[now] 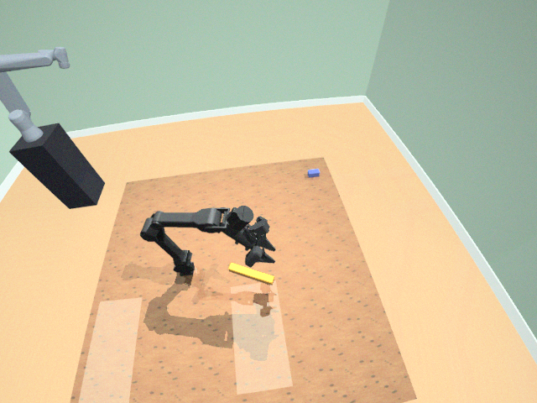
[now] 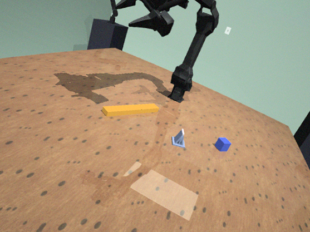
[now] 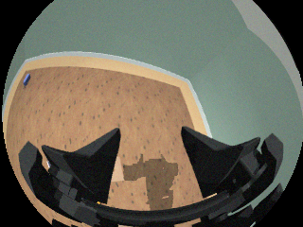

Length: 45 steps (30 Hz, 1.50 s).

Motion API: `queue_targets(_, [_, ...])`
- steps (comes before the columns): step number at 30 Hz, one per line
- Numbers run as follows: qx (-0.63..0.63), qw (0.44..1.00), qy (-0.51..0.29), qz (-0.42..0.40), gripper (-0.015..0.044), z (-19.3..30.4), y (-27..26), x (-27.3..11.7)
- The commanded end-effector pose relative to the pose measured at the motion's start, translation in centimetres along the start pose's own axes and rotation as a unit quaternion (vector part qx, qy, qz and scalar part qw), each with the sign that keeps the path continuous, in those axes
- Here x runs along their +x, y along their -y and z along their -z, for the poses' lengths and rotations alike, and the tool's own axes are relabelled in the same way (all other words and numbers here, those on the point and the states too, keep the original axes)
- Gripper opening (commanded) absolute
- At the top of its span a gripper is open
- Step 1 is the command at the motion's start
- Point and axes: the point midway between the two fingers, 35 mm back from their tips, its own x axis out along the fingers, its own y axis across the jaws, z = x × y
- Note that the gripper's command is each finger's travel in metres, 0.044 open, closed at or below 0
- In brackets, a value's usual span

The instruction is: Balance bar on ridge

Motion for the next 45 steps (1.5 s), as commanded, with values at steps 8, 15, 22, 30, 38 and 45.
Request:
queue_targets(8, [0.099,0.974,-0.178,-0.102,0.0315,7.0,-5.6,4.7])
queue_targets(15, [0.163,0.931,-0.298,-0.136,0.0315,11.5,-8.6,5.8])
queue_targets(22, [0.225,0.867,-0.420,-0.147,0.0315,15.7,-11.3,5.8])
queue_targets(30, [0.238,0.850,-0.446,-0.147,0.0315,16.5,-11.8,5.6])
queue_targets(38, [0.238,0.850,-0.446,-0.147,0.0315,18.1,-12.8,7.0])
queue_targets(45, [0.238,0.850,-0.446,-0.147,0.0315,19.7,-13.8,8.2])
